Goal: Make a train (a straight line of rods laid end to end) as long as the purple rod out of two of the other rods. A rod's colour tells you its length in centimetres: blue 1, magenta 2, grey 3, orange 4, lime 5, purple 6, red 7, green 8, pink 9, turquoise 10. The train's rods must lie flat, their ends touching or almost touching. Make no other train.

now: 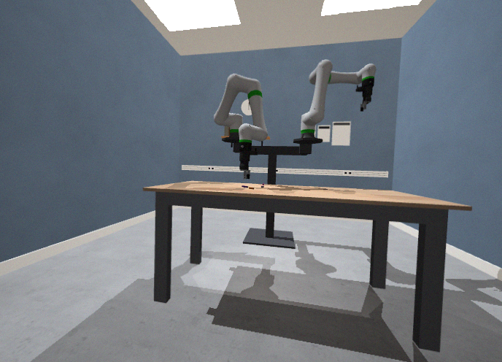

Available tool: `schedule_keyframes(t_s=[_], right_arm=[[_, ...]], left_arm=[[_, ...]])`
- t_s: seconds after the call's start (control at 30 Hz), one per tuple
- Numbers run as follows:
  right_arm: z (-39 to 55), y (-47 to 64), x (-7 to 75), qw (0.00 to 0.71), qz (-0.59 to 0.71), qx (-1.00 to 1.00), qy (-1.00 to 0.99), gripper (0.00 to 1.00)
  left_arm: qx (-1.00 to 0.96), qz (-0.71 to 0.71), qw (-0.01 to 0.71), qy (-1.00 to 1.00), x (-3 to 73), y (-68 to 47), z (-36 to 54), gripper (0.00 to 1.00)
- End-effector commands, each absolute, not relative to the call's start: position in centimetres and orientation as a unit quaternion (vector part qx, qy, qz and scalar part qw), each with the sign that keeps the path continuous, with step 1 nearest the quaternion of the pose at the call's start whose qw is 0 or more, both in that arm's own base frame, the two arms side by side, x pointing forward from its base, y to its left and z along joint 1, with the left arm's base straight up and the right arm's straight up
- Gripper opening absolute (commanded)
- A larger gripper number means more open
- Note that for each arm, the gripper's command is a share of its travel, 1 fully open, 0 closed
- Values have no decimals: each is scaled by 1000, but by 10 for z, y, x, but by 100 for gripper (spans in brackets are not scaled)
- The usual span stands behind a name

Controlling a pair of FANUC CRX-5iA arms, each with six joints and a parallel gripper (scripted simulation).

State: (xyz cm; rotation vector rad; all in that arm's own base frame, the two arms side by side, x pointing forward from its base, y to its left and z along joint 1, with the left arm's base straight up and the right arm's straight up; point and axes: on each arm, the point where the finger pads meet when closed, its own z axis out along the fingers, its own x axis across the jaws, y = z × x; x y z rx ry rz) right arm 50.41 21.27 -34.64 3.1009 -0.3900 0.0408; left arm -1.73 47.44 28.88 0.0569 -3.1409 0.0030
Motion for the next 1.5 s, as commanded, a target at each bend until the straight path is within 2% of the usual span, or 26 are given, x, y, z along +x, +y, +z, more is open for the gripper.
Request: schedule_keyframes(t_s=[0.0, 0.8, 1.47], right_arm=[[-346, 218, 505, 0, 2, 999, -42, 100], [-345, 233, 504, 0, 1, 934, 358, 100], [-345, 233, 504, 0, 1, 927, 374, 100]], left_arm=[[18, 0, 0, -1000, -17, 475, 290, 100], [18, 0, 0, -1000, -17, 475, 290, 100], [18, 0, 0, -1000, -17, 475, 290, 100]])
